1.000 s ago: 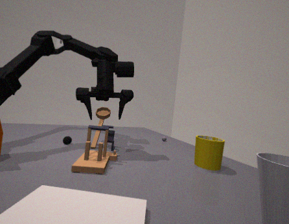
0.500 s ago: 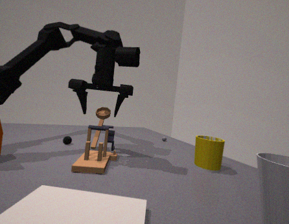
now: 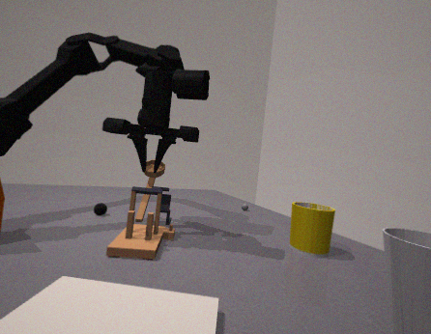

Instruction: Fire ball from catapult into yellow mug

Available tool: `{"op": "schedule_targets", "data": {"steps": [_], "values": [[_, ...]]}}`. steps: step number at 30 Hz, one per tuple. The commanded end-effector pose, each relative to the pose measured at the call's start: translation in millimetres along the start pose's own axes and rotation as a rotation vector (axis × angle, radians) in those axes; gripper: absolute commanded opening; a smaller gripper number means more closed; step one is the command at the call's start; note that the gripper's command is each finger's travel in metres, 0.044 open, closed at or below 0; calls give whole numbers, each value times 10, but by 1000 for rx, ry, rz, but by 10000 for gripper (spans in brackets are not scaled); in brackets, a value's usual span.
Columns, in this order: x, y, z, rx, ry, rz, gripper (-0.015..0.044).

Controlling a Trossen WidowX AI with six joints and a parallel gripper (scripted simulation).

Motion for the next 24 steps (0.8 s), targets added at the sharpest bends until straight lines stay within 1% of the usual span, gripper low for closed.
{"op": "schedule_targets", "data": {"steps": [1, 11, 24], "values": [[-1, -9, 0, -8, -1, 3, 0], [-2, -18, 6, -7, -1, 3, 0], [-19, -196, 119, -5, -1, 0, 0]]}}
Point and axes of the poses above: the point midway between the two fingers, 35 mm back from their tips, its own y axis back along the fingers, its own x axis across the jaws, z = x × y, the point moved 3 cm from there along y, back along the fingers, and after that the axes turned 3 degrees about -y, right-handed, at the moved point
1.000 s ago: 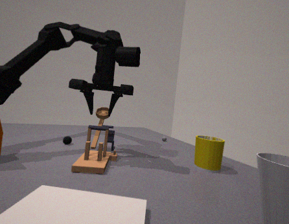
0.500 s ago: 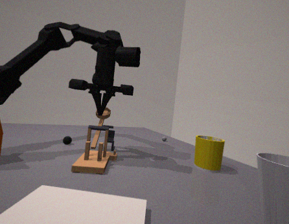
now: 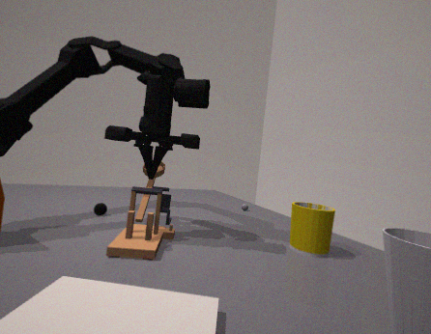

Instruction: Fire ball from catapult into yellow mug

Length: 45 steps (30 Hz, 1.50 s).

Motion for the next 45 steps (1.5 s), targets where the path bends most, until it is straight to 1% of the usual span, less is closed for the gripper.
{"op": "schedule_targets", "data": {"steps": [1, 45], "values": [[8, -65, 50, -5, -1, 2, 0], [15, -671, 336, -8, 0, 1, 0]]}}
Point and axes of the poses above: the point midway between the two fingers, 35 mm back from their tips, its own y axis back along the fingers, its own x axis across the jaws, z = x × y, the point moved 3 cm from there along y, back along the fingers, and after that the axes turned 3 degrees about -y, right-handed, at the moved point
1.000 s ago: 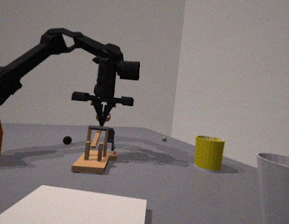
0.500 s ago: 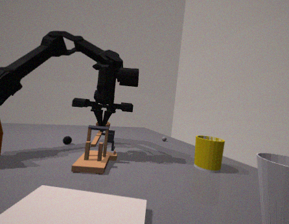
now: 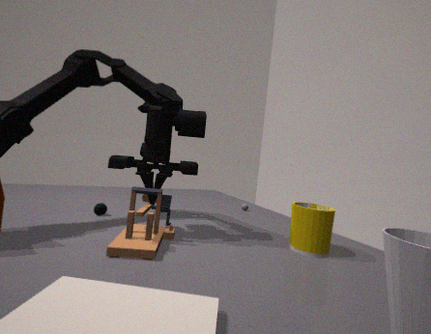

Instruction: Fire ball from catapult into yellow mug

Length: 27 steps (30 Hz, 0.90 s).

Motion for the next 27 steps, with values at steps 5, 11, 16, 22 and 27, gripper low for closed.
{"op": "schedule_targets", "data": {"steps": [5, 11, 16, 22, 27], "values": [[25, -142, 43, -9, 1, 13, 0], [24, -240, 47, -9, 1, 13, 0], [-4, -155, 45, -3, 6, -5, 0], [-2, -134, 60, -4, 6, -4, 26], [66, 235, 331, -14, 2, 18, 157]]}}
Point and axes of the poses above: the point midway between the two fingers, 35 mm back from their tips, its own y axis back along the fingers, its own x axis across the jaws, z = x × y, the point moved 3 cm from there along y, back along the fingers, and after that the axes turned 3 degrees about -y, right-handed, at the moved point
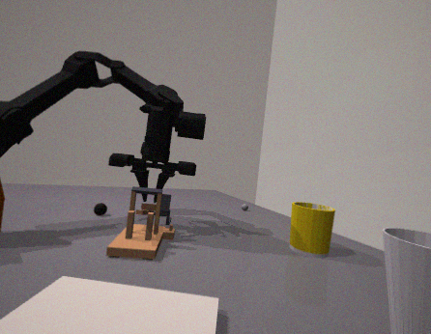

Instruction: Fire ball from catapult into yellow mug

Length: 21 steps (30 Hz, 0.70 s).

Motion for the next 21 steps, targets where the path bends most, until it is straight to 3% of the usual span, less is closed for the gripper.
{"op": "schedule_targets", "data": {"steps": [1, 2, 6, 11, 15, 17, 21], "values": [[16, 214, 168, -11, 22, -16, 184], [0, 60, 43, -1, 5, -5, 210], [-5, 84, 45, -1, 5, -6, 315], [-51, 762, 66, 2, 15, -20, 440], [-1, 1155, 71, 0, 21, -25, 440], [-46, 956, 61, -7, 7, -25, 440], [-52, 945, 19, -8, -108, -25, 440]]}}
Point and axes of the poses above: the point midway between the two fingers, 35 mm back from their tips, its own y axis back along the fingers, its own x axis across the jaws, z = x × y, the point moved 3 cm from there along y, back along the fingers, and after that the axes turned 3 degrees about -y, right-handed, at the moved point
